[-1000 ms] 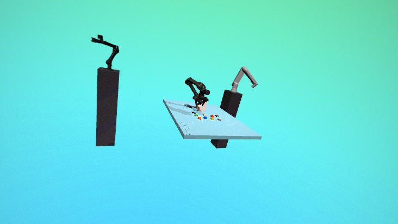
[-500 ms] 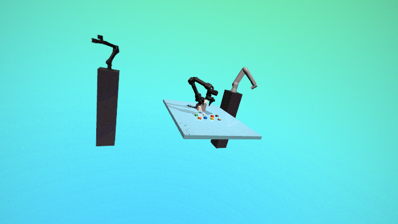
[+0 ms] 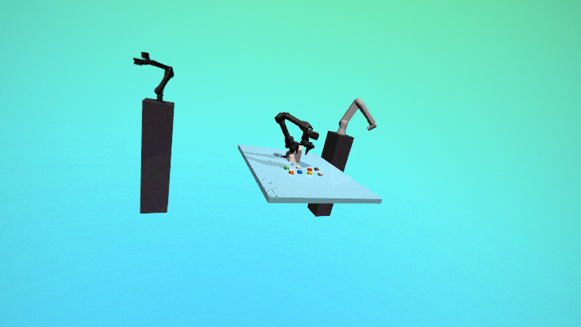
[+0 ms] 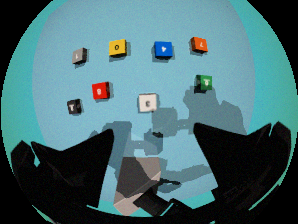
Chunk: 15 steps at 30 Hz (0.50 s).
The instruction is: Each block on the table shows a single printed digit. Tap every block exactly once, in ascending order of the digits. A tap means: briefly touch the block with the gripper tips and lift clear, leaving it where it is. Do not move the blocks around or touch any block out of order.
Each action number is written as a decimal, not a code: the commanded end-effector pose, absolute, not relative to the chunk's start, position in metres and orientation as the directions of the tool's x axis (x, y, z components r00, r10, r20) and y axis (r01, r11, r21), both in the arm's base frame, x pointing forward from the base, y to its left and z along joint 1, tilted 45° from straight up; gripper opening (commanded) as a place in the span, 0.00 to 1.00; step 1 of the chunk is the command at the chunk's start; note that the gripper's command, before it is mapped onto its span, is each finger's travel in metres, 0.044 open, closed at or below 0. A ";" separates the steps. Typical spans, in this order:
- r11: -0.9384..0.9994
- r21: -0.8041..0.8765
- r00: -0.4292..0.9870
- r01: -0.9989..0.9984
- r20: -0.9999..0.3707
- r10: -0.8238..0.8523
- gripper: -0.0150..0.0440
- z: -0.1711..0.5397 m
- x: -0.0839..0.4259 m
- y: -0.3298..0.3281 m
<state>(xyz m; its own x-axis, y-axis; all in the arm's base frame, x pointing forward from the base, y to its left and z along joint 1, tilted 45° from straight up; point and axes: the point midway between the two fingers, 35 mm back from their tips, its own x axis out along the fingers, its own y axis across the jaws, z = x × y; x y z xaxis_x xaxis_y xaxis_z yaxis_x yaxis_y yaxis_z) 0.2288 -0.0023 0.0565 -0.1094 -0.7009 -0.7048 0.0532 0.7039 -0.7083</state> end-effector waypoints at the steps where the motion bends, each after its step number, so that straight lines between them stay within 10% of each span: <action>1: 0.709 -0.703 -0.107 0.060 -0.711 -0.695 0.93 0.041 0.244 0.015; 15: 0.710 -0.701 -0.105 0.062 -0.712 -0.694 0.93 -0.008 0.274 0.057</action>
<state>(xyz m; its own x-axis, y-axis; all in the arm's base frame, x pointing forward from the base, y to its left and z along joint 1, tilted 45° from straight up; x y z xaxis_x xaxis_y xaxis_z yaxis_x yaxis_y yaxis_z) 0.2719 0.0532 -0.0056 -0.1077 -0.6996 -0.7064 0.0511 0.7057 -0.7067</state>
